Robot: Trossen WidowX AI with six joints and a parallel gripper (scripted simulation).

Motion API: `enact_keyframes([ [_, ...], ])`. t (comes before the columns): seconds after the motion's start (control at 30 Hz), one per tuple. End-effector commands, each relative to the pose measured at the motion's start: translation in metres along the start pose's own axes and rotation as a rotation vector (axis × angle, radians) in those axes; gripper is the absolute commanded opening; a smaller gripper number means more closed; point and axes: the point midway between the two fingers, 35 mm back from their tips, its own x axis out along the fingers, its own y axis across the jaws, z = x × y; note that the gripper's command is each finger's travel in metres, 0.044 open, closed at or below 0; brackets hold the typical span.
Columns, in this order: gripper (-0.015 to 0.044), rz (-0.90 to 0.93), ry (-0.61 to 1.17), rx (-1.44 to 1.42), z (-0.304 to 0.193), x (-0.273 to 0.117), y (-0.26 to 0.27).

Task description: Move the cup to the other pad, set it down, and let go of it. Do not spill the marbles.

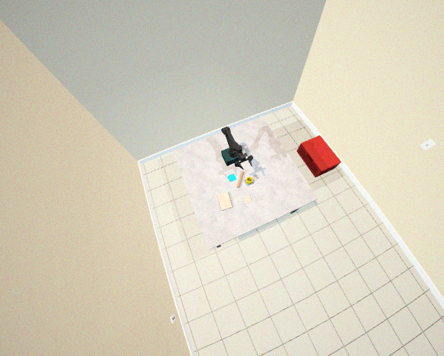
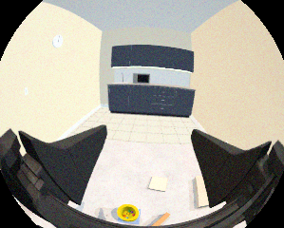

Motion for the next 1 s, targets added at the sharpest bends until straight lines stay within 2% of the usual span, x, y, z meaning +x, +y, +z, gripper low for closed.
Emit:
enact_keyframes([
  [0.0,0.0374,0.001,0.012,0.013,-0.002,0.001,0.000],
  [0.13,0.0269,-0.018,0.251,0.277,-0.045,0.027,0.006],
  [0.27,0.0167,-0.129,0.536,0.582,-0.101,0.045,0.013],
  [0.4,0.0167,-0.335,0.796,0.854,-0.155,0.050,0.022],
  [0.53,0.0167,-0.638,1.008,1.073,-0.204,0.044,0.030],
  [0.73,0.0167,-1.173,1.169,1.248,-0.260,0.009,0.043],
  [0.97,0.0167,-1.192,1.171,1.251,-0.262,0.007,0.044],
])
